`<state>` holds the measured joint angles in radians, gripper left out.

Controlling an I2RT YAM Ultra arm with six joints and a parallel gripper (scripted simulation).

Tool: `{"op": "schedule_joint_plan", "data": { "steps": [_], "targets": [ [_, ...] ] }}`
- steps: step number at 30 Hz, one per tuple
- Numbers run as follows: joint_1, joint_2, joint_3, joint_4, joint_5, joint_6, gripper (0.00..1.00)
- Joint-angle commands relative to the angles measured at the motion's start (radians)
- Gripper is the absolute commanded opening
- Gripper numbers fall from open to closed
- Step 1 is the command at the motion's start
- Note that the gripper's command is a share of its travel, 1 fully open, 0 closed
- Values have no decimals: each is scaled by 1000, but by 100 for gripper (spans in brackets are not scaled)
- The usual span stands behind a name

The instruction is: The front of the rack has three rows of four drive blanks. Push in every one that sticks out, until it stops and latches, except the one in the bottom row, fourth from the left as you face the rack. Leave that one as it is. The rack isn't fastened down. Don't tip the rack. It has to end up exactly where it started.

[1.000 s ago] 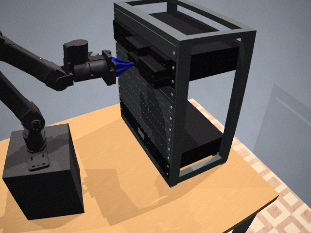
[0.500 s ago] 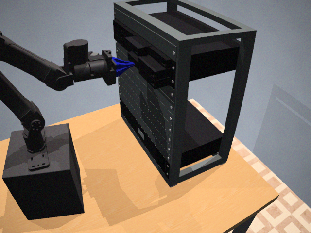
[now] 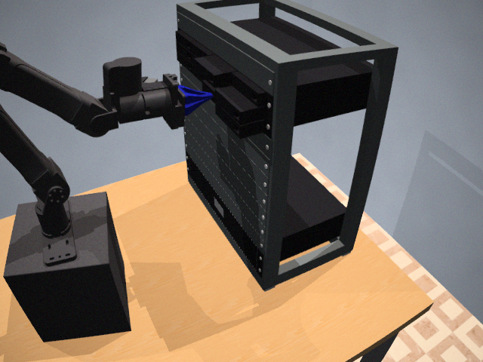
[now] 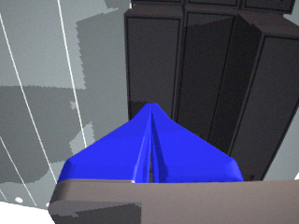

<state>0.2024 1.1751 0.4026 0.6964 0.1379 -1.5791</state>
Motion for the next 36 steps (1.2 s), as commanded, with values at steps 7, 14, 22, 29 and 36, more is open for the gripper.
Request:
{"op": "schedule_joint_plan", "data": {
  "steps": [7,14,22,29,36],
  "targets": [
    [-10,9,66,52,-4,6,0],
    [-10,9,66,52,-4,6,0],
    [-10,13,68,54,-4,6,0],
    [-10,32,79,62,-7,6,0],
    [-10,33,80,62,-8,6,0]
  ]
}}
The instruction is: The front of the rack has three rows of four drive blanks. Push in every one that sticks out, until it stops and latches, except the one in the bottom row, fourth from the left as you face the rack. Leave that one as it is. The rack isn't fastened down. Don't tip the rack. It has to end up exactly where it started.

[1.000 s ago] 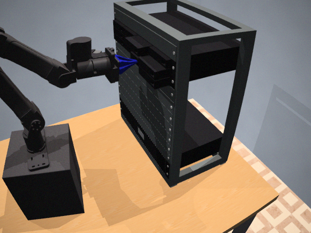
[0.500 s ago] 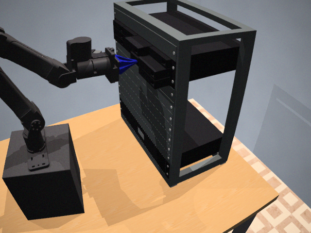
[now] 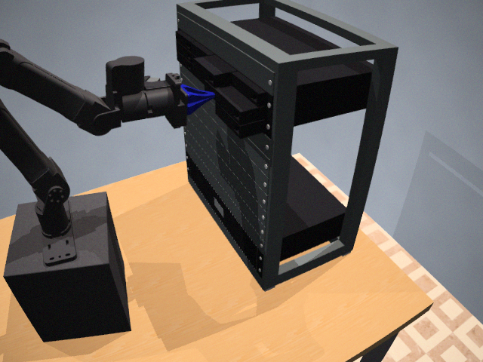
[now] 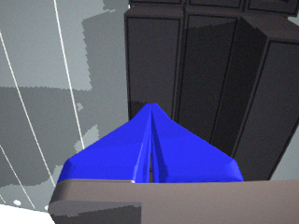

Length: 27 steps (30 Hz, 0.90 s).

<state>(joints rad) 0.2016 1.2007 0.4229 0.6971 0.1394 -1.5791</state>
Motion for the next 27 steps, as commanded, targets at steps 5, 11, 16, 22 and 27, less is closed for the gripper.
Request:
{"op": "schedule_joint_plan", "data": {
  "steps": [5,11,16,22,27],
  "targets": [
    [-9,7,59,61,-9,6,0],
    [-9,7,59,61,-9,6,0],
    [-9,8,60,62,-9,6,0],
    [-8,20,67,66,-9,6,0],
    [-8,23,68,67,-9,6,0]
  ]
}}
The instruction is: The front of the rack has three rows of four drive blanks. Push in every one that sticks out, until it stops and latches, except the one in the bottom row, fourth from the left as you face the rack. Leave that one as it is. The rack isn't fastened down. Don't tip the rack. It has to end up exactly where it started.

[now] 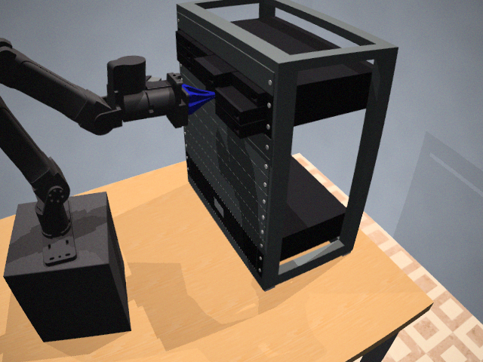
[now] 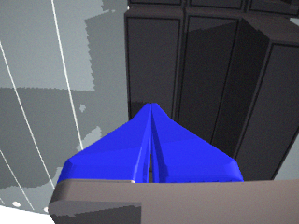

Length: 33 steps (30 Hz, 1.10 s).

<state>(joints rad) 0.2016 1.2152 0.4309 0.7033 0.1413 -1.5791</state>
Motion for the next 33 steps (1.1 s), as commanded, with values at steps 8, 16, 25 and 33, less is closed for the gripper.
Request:
{"op": "schedule_joint_plan", "data": {
  "steps": [8,16,25,33],
  "targets": [
    [-8,8,60,61,-11,6,0],
    [-8,8,60,61,-11,6,0],
    [-6,19,67,65,-11,6,0],
    [-6,22,68,67,-11,6,0]
  ]
}}
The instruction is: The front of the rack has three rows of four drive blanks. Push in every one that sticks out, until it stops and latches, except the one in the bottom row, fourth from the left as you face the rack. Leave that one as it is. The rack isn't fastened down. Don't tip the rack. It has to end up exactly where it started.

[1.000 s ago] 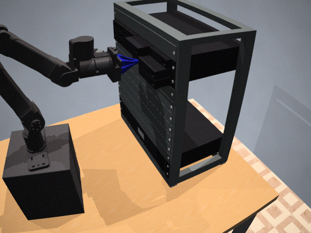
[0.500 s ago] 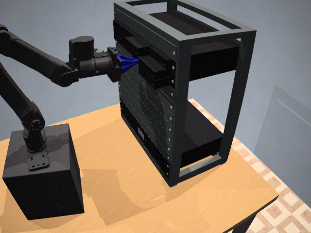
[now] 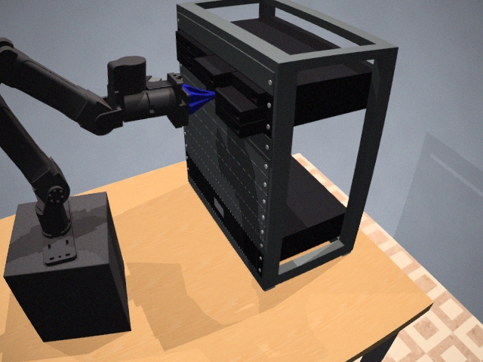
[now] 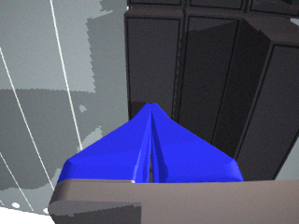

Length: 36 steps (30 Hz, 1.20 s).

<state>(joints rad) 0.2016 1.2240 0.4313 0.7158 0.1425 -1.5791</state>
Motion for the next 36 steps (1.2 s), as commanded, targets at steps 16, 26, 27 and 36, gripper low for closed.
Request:
{"op": "schedule_joint_plan", "data": {
  "steps": [16,26,27,36],
  "targets": [
    [-6,14,69,55,-12,6,0],
    [-5,29,78,60,-11,6,0],
    [-5,29,79,60,-11,6,0],
    [-5,29,79,60,-11,6,0]
  ]
}}
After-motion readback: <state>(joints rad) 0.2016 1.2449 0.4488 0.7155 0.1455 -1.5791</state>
